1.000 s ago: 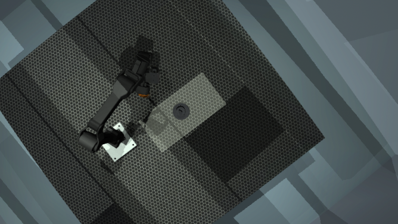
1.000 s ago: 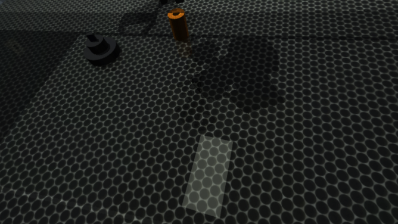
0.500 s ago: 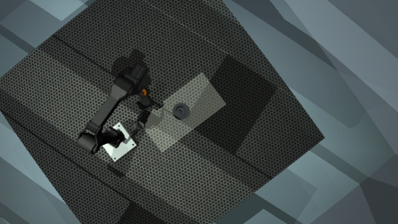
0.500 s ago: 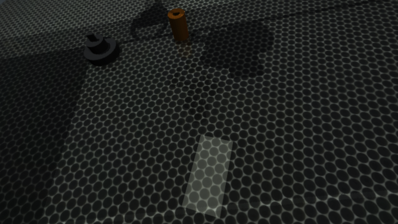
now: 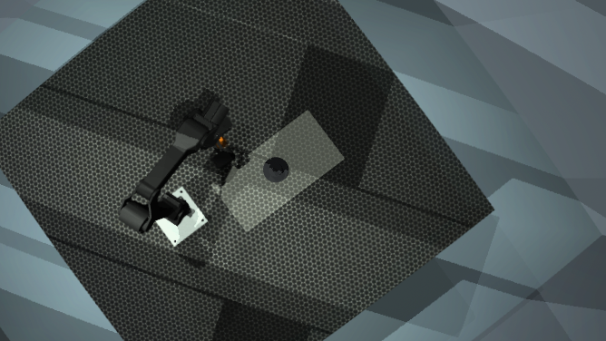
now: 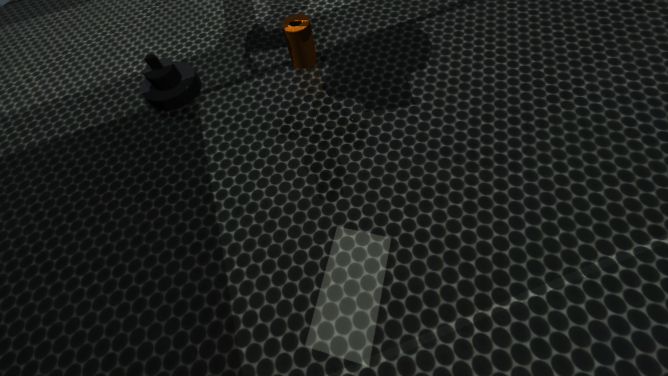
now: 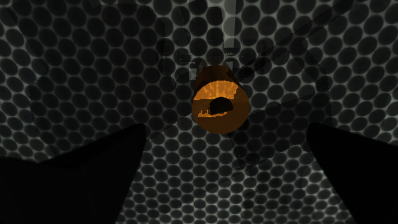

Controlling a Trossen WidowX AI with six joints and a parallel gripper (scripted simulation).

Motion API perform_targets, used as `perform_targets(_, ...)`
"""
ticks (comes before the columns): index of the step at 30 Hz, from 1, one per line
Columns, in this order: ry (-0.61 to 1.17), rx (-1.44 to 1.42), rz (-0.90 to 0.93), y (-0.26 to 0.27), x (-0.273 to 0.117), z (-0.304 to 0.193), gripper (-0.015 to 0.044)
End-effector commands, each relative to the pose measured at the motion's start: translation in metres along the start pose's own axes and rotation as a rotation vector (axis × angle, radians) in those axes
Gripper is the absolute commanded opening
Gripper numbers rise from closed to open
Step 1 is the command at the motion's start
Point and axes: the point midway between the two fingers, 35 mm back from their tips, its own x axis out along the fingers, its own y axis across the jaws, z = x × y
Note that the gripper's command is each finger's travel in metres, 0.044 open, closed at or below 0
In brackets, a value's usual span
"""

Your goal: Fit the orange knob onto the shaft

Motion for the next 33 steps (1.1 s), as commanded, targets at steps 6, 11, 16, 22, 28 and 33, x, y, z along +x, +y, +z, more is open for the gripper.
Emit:
perform_targets(6,-0.005,-0.006,-0.005,0.001,0.019,-0.002,0.044)
perform_targets(11,-0.005,-0.006,-0.005,0.001,0.025,-0.001,0.044)
perform_targets(16,-0.005,-0.006,-0.005,0.001,0.033,0.0,0.044)
perform_targets(22,-0.005,-0.006,-0.005,0.001,0.042,0.001,0.044)
perform_targets(28,-0.005,-0.006,-0.005,0.001,0.052,0.001,0.044)
perform_targets(33,-0.005,-0.006,-0.005,0.001,0.06,0.001,0.044)
